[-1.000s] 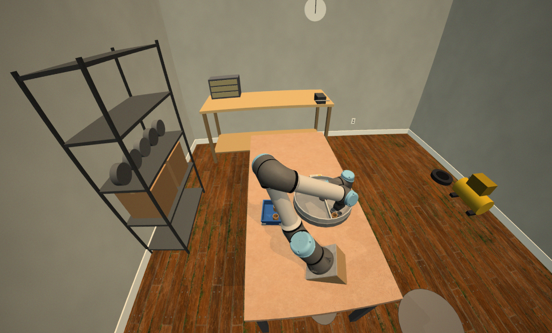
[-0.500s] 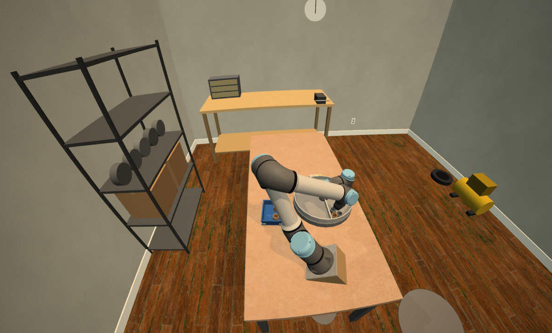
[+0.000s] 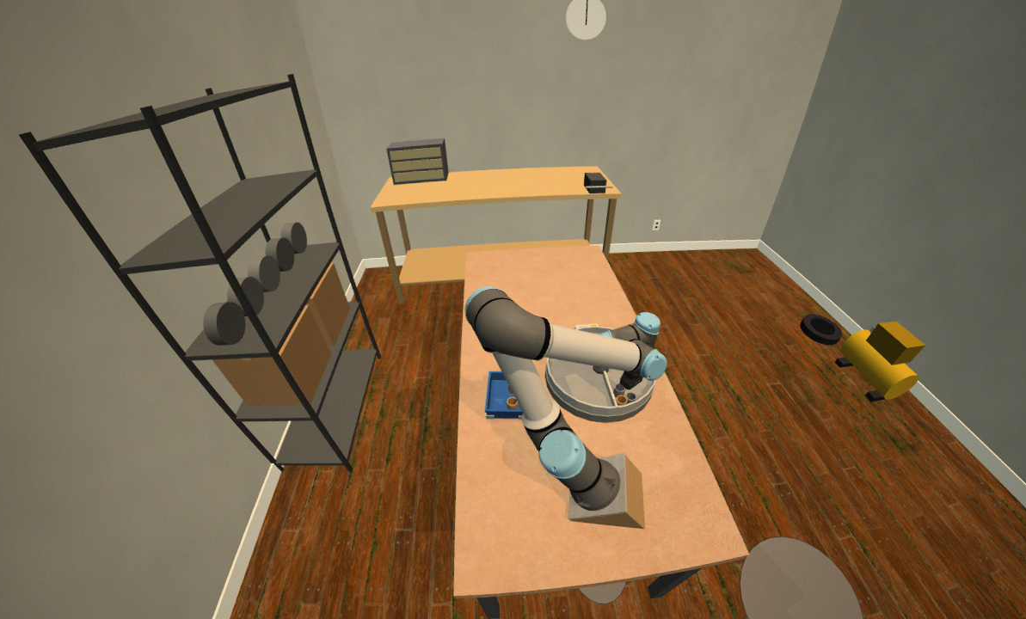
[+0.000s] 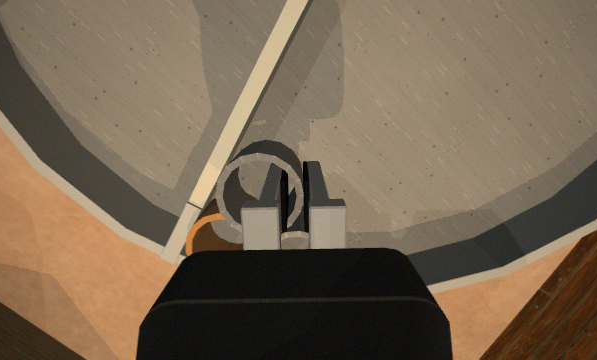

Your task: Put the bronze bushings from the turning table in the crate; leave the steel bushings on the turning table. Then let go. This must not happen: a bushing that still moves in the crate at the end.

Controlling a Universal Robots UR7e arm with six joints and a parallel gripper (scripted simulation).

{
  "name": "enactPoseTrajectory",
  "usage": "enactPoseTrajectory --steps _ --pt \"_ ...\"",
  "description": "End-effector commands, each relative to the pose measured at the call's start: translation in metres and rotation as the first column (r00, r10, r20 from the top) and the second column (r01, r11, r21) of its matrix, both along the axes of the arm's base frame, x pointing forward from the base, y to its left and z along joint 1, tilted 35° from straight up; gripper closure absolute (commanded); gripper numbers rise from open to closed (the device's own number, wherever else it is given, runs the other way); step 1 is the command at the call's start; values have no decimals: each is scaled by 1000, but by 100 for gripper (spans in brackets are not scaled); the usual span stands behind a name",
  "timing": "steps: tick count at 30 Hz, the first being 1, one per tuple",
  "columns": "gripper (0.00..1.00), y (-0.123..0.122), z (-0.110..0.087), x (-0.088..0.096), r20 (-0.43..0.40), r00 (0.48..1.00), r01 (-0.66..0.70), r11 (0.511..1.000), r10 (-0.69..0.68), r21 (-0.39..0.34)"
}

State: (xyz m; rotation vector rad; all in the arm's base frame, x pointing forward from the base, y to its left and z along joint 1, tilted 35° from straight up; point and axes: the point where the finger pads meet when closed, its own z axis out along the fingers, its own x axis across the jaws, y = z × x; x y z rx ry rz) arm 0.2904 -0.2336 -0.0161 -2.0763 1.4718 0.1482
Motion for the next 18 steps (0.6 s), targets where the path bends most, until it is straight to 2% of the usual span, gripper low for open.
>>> enactPoseTrajectory --steps 1,18 --pt "100 -1 0 0 0 1000 0 1000 0 -1" --pt "100 -4 6 -2 0 1000 0 1000 0 -1"
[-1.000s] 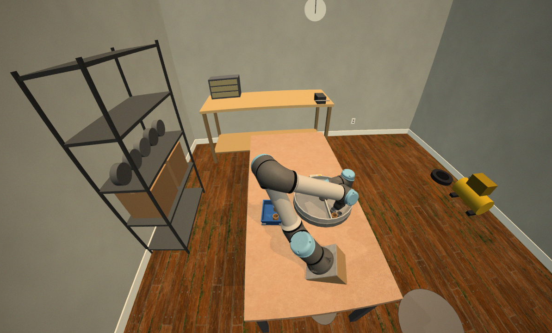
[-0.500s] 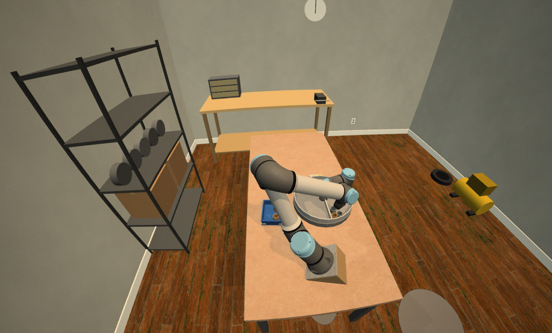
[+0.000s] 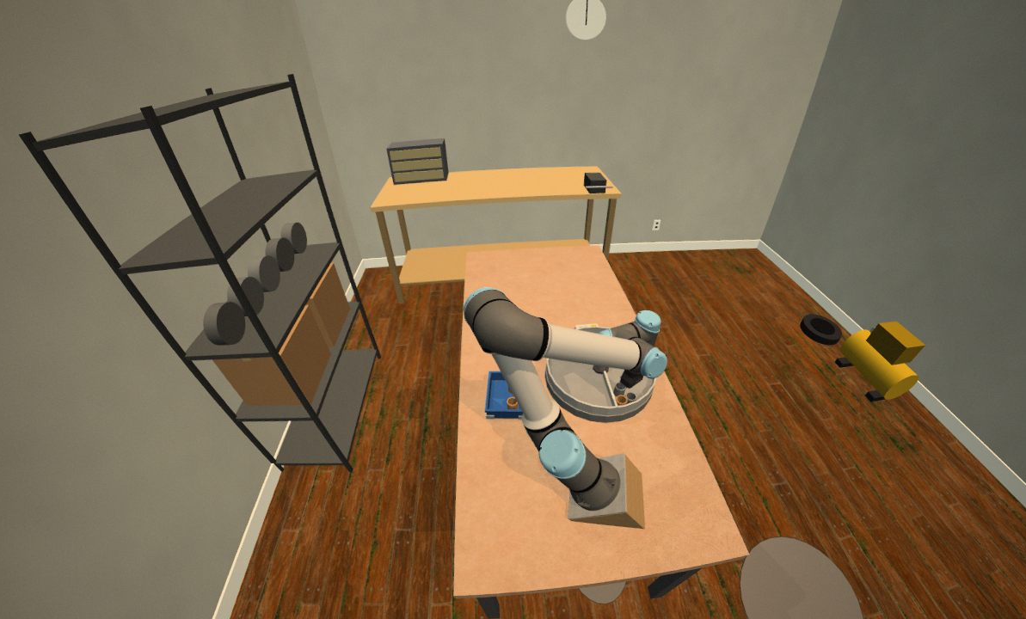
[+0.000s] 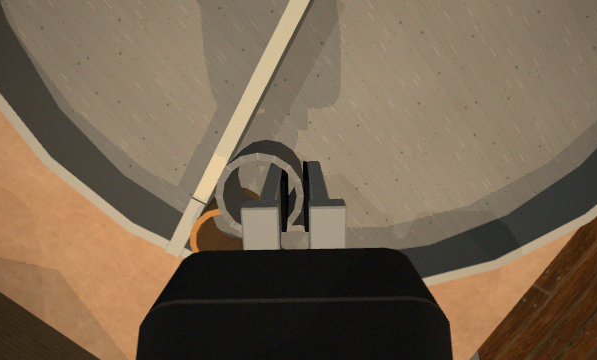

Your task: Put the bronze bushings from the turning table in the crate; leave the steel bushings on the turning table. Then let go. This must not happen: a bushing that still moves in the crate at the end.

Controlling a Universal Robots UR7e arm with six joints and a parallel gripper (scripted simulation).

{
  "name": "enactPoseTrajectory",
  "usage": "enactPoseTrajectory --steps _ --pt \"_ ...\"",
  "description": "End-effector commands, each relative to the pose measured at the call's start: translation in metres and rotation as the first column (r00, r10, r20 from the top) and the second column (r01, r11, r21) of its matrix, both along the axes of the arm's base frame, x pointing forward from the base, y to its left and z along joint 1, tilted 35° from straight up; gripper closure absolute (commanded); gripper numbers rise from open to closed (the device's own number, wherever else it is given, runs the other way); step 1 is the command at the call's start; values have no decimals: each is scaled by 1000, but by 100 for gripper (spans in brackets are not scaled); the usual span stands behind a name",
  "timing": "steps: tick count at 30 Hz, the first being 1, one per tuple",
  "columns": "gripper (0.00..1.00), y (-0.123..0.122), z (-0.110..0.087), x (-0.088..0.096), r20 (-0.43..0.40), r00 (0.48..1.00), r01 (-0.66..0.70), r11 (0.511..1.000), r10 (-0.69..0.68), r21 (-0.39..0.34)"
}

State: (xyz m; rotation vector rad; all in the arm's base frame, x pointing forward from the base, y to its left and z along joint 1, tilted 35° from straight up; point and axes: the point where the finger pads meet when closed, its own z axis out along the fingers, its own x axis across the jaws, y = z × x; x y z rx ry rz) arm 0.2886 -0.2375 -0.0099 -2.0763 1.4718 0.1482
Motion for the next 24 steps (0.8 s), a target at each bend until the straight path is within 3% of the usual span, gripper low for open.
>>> enactPoseTrajectory --steps 1,24 --pt "100 -1 0 0 0 1000 0 1000 0 -1" --pt "100 -8 13 -4 0 1000 0 1000 0 -1"
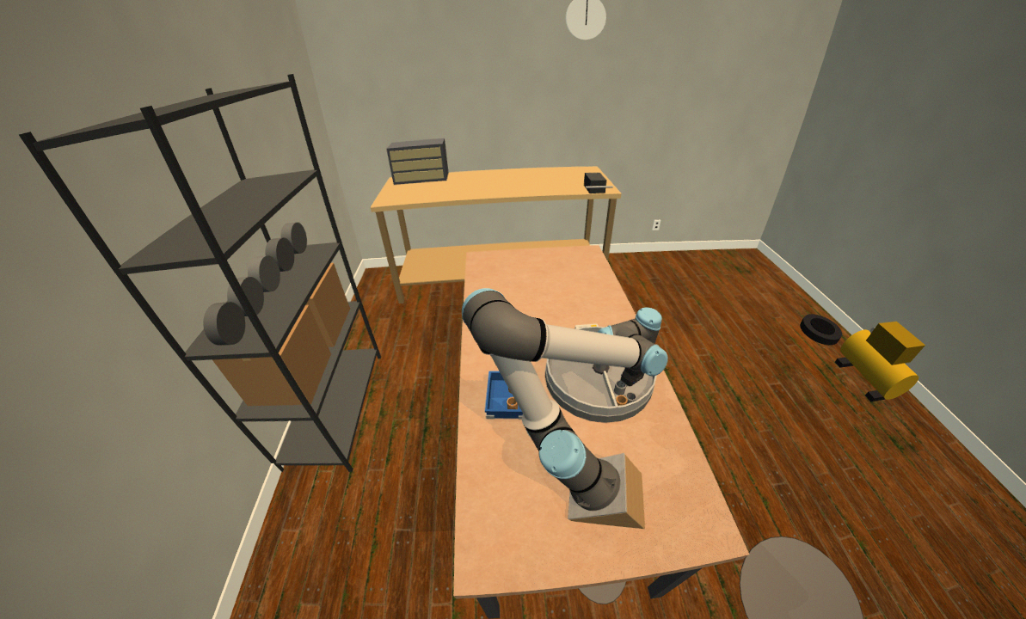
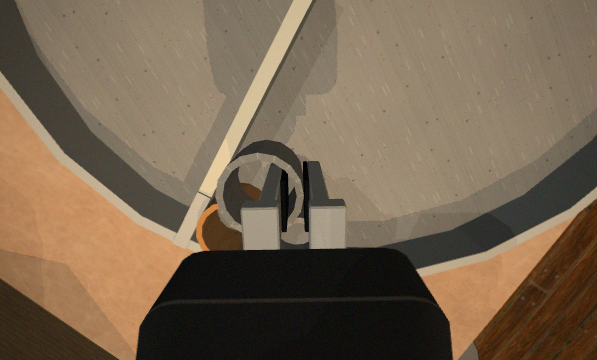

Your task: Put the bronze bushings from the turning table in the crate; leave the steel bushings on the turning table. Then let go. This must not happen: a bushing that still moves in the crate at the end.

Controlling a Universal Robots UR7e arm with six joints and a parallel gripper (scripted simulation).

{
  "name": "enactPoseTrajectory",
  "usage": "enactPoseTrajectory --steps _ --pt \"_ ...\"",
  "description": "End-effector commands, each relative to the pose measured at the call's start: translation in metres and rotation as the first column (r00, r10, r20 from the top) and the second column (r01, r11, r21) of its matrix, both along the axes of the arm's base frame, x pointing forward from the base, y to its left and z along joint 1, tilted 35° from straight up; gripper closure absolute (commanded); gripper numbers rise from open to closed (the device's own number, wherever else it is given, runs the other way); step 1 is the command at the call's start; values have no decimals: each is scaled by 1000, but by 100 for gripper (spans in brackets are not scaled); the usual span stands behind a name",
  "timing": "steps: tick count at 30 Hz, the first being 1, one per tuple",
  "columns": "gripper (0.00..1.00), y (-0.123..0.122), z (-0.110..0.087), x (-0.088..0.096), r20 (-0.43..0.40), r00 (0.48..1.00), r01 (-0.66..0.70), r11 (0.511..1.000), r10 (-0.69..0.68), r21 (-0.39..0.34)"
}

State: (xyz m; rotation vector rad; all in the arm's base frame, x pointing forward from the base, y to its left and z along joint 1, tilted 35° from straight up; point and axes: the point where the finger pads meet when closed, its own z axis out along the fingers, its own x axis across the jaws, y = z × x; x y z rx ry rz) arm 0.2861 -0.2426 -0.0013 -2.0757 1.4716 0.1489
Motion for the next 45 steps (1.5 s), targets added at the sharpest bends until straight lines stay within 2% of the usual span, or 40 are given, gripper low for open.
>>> enactPoseTrajectory --steps 1,29,34,45 --pt "100 -3 4 -1 0 1000 0 1000 0 -2" --pt "100 -7 10 -3 0 1000 1 1000 -1 -2" --pt "100 -16 25 -7 0 1000 0 1000 0 -2" --pt "100 -16 25 -7 0 1000 0 1000 0 -2"
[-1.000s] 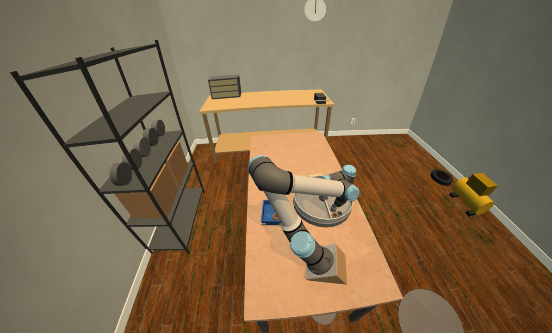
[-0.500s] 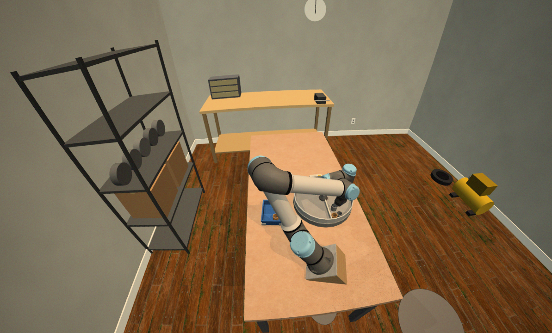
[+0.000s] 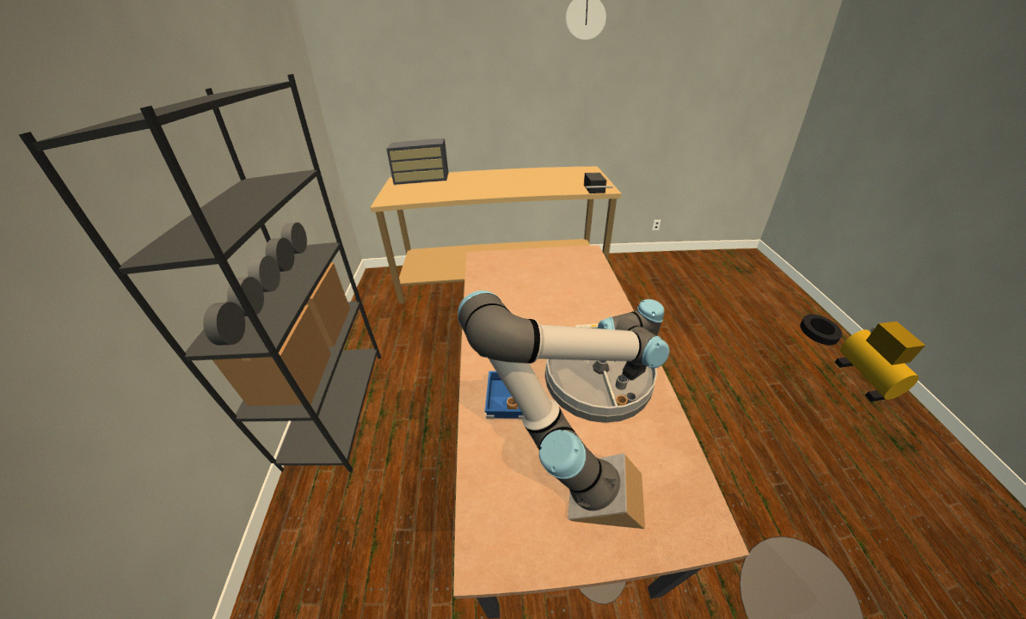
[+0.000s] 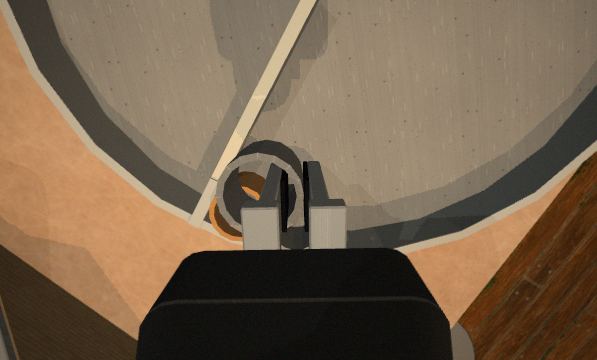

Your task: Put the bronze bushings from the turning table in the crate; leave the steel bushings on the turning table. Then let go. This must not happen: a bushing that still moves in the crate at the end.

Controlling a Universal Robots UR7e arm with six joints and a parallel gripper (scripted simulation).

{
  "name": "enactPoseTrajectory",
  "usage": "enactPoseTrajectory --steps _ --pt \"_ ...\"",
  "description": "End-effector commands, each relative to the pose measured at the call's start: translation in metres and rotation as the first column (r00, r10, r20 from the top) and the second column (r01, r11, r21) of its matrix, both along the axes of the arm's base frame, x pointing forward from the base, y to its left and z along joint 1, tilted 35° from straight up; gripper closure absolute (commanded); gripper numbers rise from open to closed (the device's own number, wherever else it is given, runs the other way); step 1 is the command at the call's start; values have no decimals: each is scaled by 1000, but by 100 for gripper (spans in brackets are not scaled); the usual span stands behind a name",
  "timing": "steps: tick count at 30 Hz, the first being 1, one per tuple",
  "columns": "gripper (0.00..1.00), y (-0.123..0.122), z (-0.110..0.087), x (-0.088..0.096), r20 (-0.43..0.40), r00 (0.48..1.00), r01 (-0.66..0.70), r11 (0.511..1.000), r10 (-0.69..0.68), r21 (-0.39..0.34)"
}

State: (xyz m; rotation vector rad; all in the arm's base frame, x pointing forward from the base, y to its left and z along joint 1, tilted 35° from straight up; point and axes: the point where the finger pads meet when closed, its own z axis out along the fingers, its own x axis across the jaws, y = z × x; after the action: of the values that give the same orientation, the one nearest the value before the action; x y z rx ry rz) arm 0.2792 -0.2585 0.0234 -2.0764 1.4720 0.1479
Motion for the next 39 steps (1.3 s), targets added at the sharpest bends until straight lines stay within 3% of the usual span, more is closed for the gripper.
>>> enactPoseTrajectory --steps 1,6,18,23,35,39 --pt "100 -1 0 0 0 1000 0 1000 0 -1" --pt "100 -10 15 -4 0 1000 0 1000 0 -1" --pt "100 -10 15 -4 0 1000 0 1000 0 -1" --pt "100 -14 26 43 0 1000 0 1000 0 -1" --pt "100 -14 26 43 0 1000 0 1000 0 -1" --pt "100 -16 36 81 0 1000 0 1000 0 -1"
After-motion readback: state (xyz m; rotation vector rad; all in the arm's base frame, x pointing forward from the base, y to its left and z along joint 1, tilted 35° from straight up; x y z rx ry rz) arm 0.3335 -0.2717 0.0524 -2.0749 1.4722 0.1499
